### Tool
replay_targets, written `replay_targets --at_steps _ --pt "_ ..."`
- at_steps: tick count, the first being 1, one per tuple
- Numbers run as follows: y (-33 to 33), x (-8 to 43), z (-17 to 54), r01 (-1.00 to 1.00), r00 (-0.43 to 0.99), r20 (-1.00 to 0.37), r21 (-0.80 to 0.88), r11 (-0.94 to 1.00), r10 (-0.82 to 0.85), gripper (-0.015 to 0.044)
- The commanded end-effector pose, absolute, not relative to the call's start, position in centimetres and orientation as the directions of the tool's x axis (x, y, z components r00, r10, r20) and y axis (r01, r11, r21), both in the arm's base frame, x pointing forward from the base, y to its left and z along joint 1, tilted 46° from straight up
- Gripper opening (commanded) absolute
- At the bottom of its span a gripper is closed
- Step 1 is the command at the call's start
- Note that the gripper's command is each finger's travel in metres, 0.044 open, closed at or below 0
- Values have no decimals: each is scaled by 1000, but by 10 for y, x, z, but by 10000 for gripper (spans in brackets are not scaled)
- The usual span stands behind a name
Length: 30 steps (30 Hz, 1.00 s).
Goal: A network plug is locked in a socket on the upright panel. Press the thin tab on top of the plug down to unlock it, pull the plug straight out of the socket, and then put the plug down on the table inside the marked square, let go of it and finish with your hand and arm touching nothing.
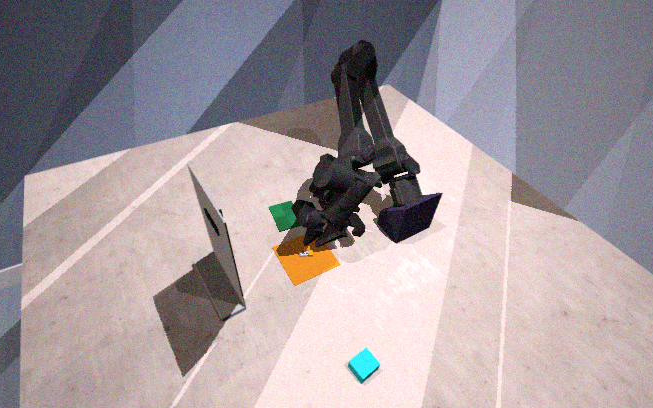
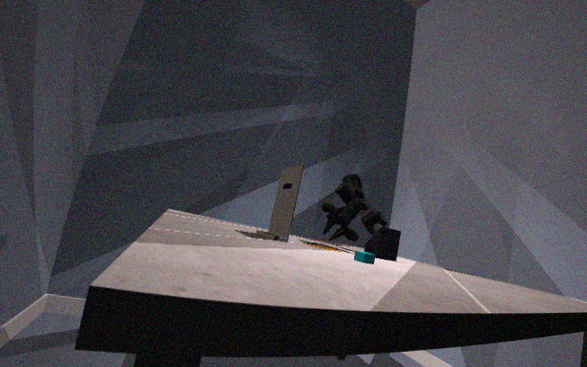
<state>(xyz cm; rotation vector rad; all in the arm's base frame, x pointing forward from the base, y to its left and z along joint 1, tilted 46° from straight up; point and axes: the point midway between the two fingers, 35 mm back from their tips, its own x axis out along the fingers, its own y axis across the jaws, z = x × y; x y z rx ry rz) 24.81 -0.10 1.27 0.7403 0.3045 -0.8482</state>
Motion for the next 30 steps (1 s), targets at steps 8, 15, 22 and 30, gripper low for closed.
replay_targets --at_steps 8,15,22,30 --pt "8 250 19 768 638 -521 477 427 -567 156" --pt "14 250 22 770 636 -524 476 425 -566 156" --pt "19 249 26 771 635 -527 475 423 -565 156" --pt "25 249 31 772 634 -528 474 422 -565 156"
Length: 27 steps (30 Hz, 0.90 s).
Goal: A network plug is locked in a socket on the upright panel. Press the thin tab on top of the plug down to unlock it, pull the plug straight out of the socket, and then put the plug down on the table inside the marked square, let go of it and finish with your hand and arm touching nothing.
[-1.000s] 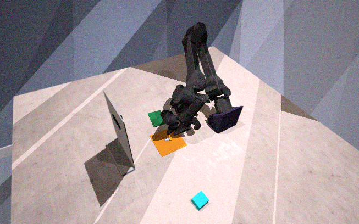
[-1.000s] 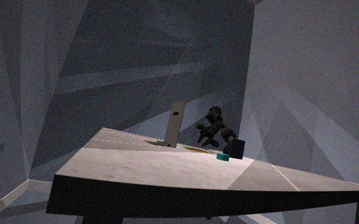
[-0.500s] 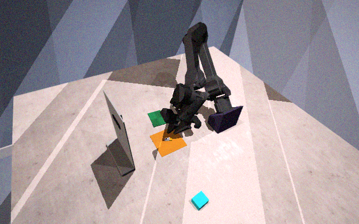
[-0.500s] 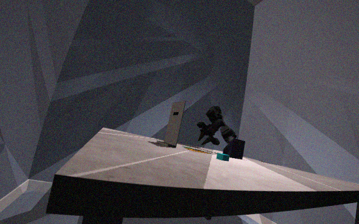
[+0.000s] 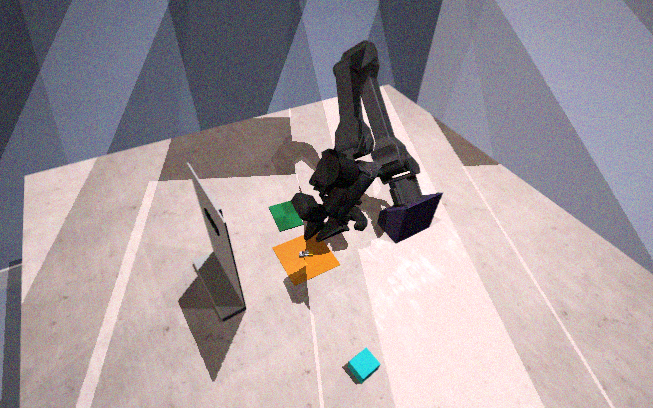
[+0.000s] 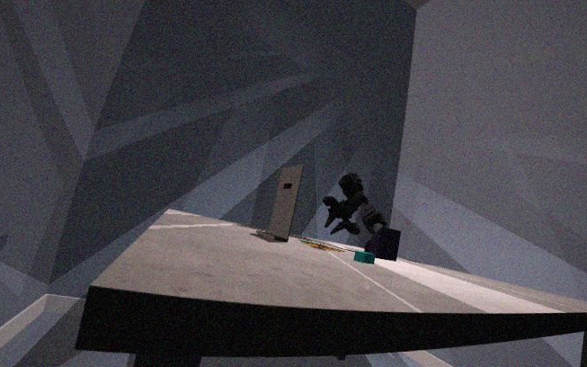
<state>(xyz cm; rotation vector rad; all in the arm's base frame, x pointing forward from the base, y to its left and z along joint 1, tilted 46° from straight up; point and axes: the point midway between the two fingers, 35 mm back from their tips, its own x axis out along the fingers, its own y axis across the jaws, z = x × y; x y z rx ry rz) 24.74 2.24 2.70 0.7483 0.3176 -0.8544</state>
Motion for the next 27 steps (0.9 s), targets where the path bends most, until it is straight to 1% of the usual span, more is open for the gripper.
replay_targets --at_steps 1,27 --pt "26 248 31 773 633 -529 474 422 -565 156" --pt "45 244 51 772 634 -527 474 424 -566 156"
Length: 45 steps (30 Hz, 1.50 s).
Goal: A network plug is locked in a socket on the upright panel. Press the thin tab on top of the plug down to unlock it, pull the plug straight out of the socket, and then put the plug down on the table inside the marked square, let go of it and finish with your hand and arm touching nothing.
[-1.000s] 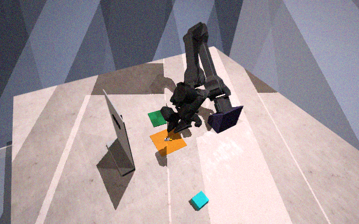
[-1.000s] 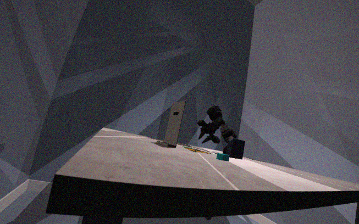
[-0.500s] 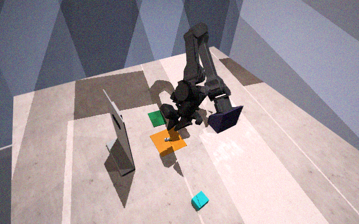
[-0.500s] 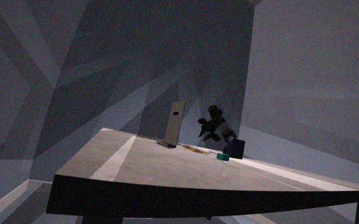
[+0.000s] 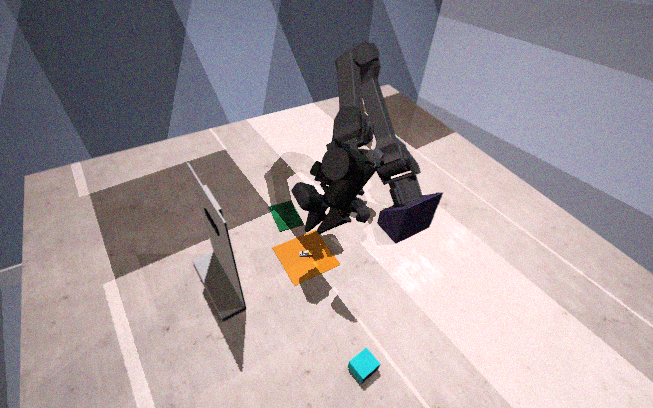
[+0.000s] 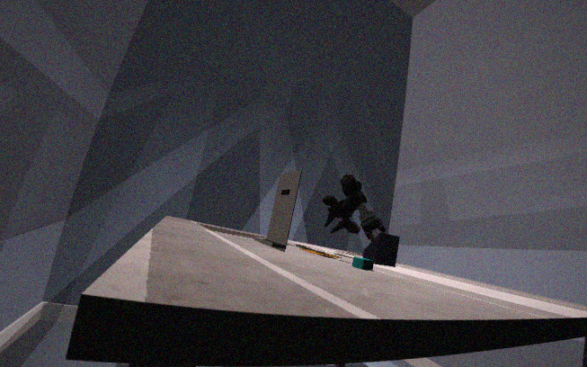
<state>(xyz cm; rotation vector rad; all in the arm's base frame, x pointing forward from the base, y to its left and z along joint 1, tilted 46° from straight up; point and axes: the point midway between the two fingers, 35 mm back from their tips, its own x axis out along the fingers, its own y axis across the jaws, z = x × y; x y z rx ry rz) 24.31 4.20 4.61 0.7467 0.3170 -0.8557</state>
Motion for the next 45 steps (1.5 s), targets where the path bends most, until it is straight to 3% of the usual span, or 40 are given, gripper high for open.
replay_targets --at_steps 1,45 --pt "45 243 51 772 634 -526 474 424 -566 156" --pt "101 237 105 773 634 -531 469 428 -563 156"
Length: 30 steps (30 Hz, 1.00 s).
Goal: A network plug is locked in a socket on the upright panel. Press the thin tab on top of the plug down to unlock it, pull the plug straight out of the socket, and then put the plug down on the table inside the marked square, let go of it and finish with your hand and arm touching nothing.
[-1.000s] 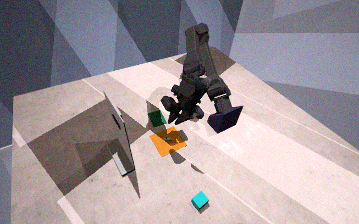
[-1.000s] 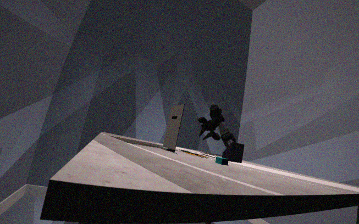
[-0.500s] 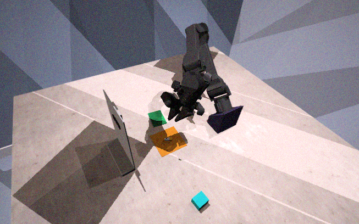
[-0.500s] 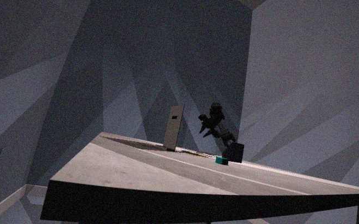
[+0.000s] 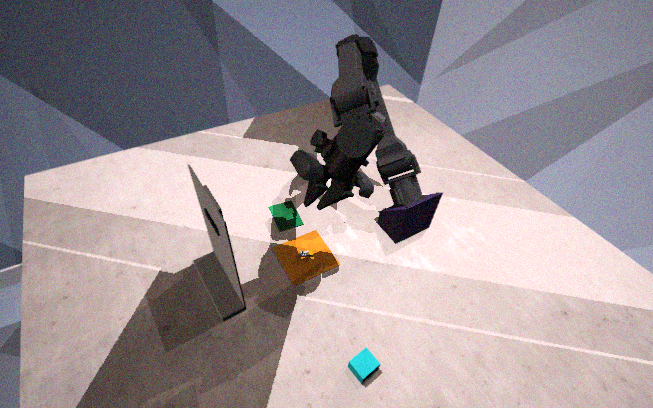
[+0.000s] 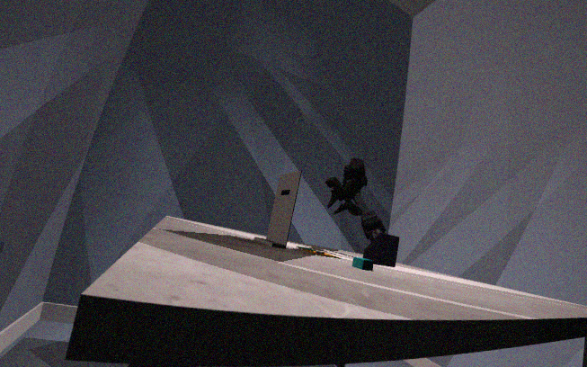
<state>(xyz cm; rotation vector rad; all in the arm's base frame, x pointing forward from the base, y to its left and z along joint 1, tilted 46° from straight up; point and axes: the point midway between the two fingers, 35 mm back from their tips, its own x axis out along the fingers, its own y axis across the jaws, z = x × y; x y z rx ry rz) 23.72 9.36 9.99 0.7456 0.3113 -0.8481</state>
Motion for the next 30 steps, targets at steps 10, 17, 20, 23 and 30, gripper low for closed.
replay_targets --at_steps 10,17,20,23,30 --pt "120 232 126 770 636 -526 472 429 -564 156" --pt "132 228 141 767 640 -520 475 430 -566 156" --pt "133 228 143 767 640 -519 476 430 -566 182" --pt "133 228 143 767 640 -519 476 430 -566 261" --pt "133 228 143 767 640 -519 476 430 -566 440"
